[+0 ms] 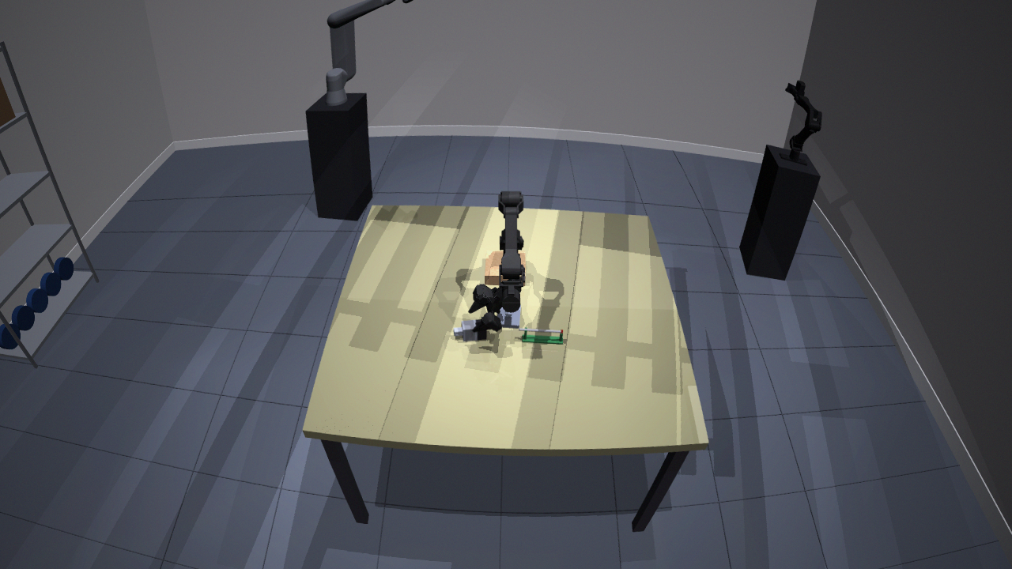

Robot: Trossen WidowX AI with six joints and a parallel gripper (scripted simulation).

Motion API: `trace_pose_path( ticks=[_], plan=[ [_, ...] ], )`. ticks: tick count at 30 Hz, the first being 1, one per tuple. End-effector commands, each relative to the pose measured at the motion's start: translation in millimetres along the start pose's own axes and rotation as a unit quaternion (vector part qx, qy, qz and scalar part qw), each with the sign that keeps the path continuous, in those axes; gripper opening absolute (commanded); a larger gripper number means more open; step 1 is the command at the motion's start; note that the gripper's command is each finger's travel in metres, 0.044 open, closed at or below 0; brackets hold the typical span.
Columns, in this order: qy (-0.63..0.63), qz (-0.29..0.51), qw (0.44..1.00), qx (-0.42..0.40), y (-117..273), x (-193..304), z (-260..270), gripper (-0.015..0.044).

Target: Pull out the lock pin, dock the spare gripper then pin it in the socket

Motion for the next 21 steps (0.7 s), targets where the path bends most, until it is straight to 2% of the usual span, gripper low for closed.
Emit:
trace_pose_path(
  ticks=[1,21],
  plan=[
    [-0.001,0.002,1.000,0.001,-5.3,5.6,0.6,0.0440],
    [-0.001,0.002,1.000,0.001,-27.9,29.1,3.9,0.0440]
  ],
)
Point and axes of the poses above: the point midway between the two fingers, 35 mm back from their tips, its own y axis back along the fingers, its own z axis across the jaws, x = y × z, the point moved 7 cm from there along y, back along the fingers, and after that the axes turned 10 degrees about y, right-handed, at the moved point
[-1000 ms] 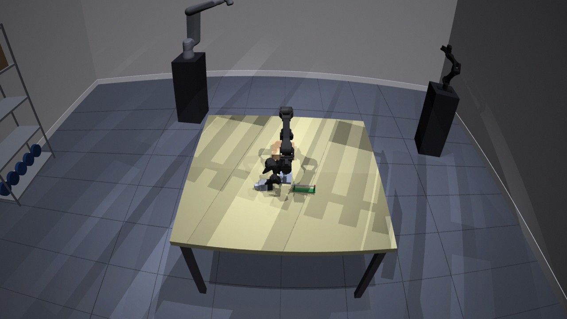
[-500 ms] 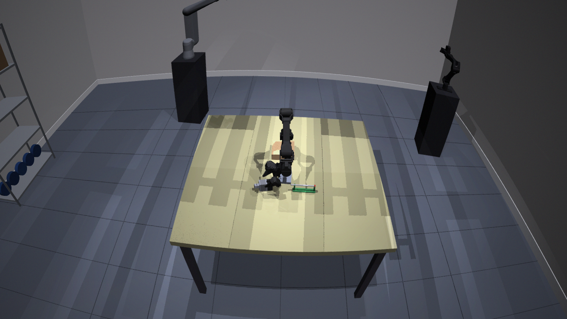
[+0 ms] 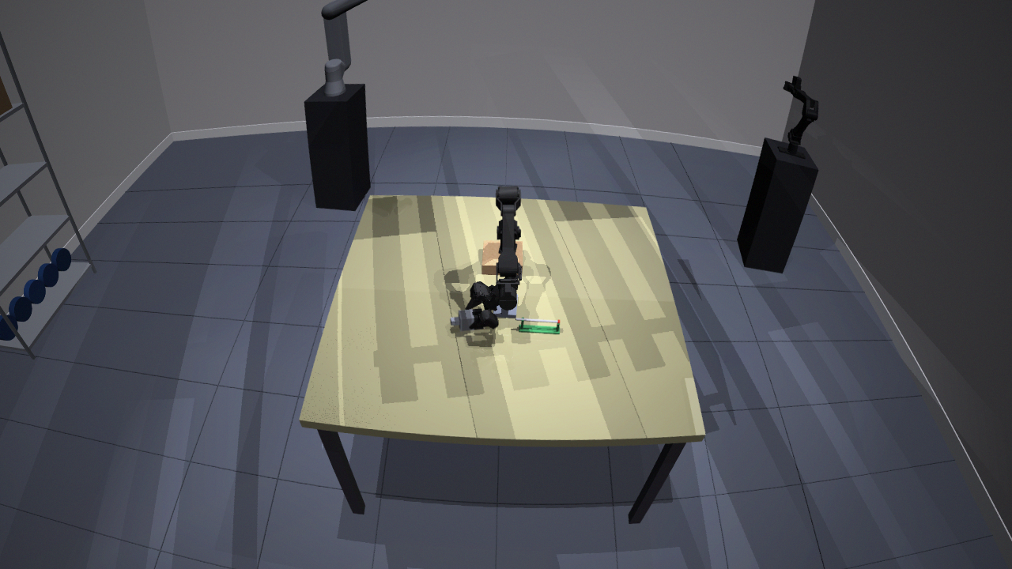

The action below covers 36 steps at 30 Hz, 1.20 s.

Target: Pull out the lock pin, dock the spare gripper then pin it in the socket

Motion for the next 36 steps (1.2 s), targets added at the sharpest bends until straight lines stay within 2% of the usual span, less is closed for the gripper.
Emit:
trace_pose_path(
  ticks=[1,9,18,25,31,36],
  plan=[
    [0.000,0.002,1.000,0.001,-4.8,5.2,0.0,0.0440],
    [0.000,0.002,1.000,0.001,-10.7,11.7,0.2,0.0440],
    [0.000,0.002,1.000,0.001,-10.7,11.7,0.2,0.0204],
    [0.000,0.002,1.000,0.001,-10.7,11.7,0.2,0.0157],
    [0.000,0.002,1.000,0.001,-1.0,0.9,1.0,0.0000],
    [0.000,0.002,1.000,0.000,20.4,-21.6,0.3,0.0000]
  ],
)
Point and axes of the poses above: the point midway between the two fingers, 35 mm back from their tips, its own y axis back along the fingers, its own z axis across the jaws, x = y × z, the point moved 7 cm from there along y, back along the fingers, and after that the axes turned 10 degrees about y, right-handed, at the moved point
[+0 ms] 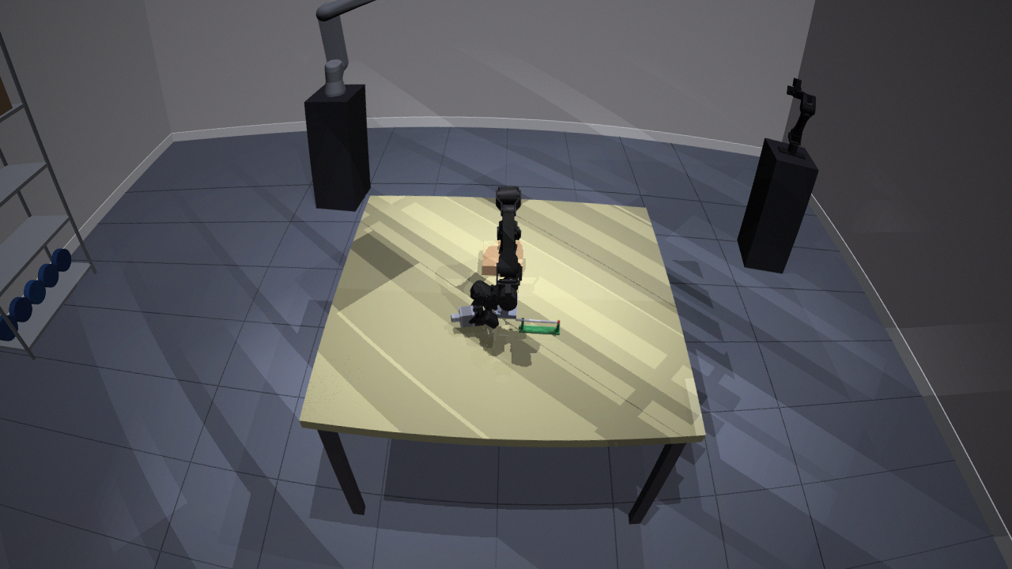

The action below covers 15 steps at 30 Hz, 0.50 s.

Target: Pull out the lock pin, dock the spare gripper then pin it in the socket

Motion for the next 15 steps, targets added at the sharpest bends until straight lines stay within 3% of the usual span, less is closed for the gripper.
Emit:
trace_pose_path(
  ticks=[1,15],
  plan=[
    [-0.016,-0.010,1.000,-0.010,21.4,-23.1,0.5,0.0000],
    [-0.016,-0.009,1.000,-0.010,71.4,-68.0,-16.1,0.0000]
  ],
)
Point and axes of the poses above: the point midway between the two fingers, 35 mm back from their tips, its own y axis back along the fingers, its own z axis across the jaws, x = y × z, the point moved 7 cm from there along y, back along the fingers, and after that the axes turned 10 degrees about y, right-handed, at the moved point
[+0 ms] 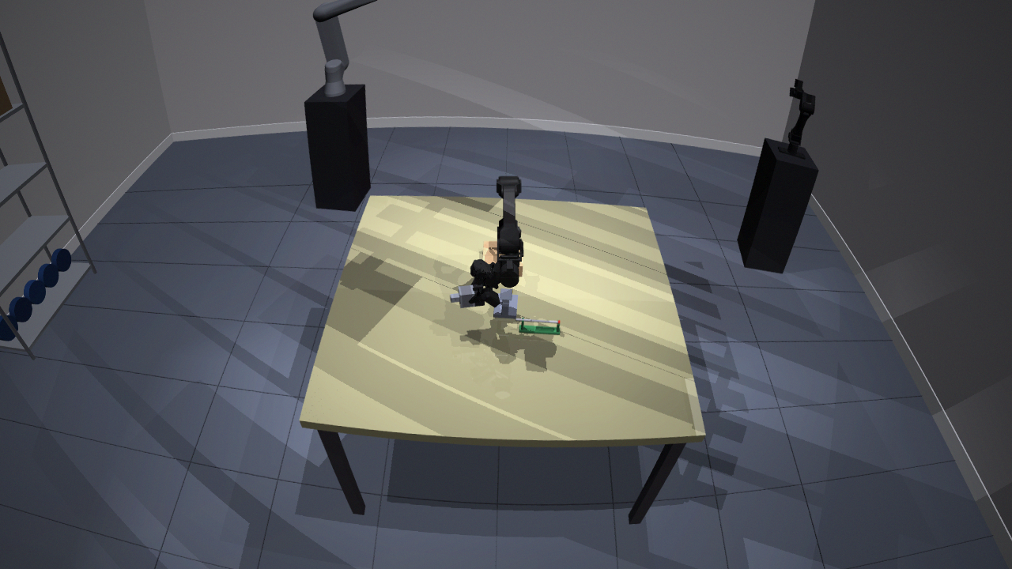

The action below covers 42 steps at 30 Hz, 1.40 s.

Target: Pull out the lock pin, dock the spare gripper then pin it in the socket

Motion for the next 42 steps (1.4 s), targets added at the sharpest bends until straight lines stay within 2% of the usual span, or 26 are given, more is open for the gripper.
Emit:
trace_pose_path(
  ticks=[1,11,26,42],
  plan=[
    [-0.005,-0.006,1.000,0.000,5.5,-5.4,-1.6,0.0000],
    [0.006,0.003,1.000,-0.002,2.4,-1.1,-1.2,0.0000],
    [0.145,0.076,0.986,-0.031,23.2,4.1,-22.0,0.0000],
    [0.286,0.148,0.944,-0.078,46.4,11.4,-46.9,0.0000]
  ],
)
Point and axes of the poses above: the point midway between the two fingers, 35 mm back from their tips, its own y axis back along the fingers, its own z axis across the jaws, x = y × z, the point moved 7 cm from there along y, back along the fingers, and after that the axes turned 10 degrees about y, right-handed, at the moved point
